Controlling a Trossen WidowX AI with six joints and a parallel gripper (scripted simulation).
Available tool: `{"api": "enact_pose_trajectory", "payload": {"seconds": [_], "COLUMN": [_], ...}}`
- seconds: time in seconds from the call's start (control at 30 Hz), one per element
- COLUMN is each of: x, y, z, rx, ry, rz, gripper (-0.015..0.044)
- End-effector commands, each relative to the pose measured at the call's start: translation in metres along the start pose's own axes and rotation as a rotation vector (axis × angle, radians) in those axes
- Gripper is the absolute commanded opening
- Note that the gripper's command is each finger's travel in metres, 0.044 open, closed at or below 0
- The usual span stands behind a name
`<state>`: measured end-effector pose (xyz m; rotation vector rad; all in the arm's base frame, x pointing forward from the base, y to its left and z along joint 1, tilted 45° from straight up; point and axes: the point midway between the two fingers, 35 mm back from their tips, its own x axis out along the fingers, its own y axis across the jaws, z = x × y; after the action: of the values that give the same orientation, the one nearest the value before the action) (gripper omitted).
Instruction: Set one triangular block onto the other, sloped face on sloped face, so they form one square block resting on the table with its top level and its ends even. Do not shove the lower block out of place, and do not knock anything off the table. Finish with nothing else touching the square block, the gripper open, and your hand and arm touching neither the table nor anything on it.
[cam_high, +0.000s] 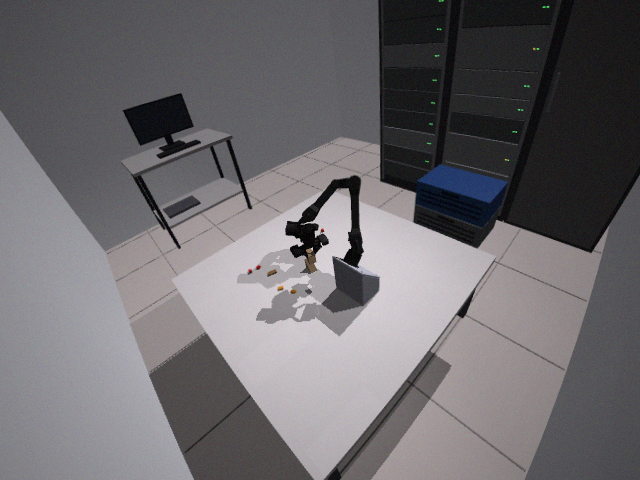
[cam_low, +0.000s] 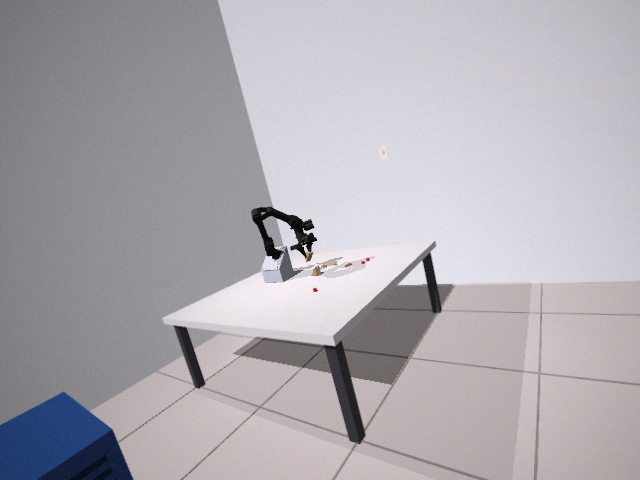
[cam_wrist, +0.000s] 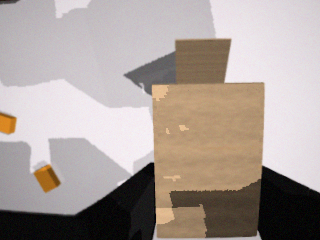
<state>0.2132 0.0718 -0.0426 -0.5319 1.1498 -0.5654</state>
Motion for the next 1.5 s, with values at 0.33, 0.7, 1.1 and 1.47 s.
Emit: {"api": "enact_pose_trajectory", "payload": {"seconds": [0.33,0.7,1.1,1.47], "x": [0.04,0.069,0.069,0.069], "y": [-0.009,-0.01,-0.009,-0.009], "z": [0.001,0.007,0.007,0.007], "rx": [-0.006,-0.006,-0.008,-0.009], "ry": [-0.005,-0.006,-0.008,-0.011], "rz": [-0.022,-0.023,-0.03,-0.033], "gripper": [0.0,0.0,0.0,0.0]}}
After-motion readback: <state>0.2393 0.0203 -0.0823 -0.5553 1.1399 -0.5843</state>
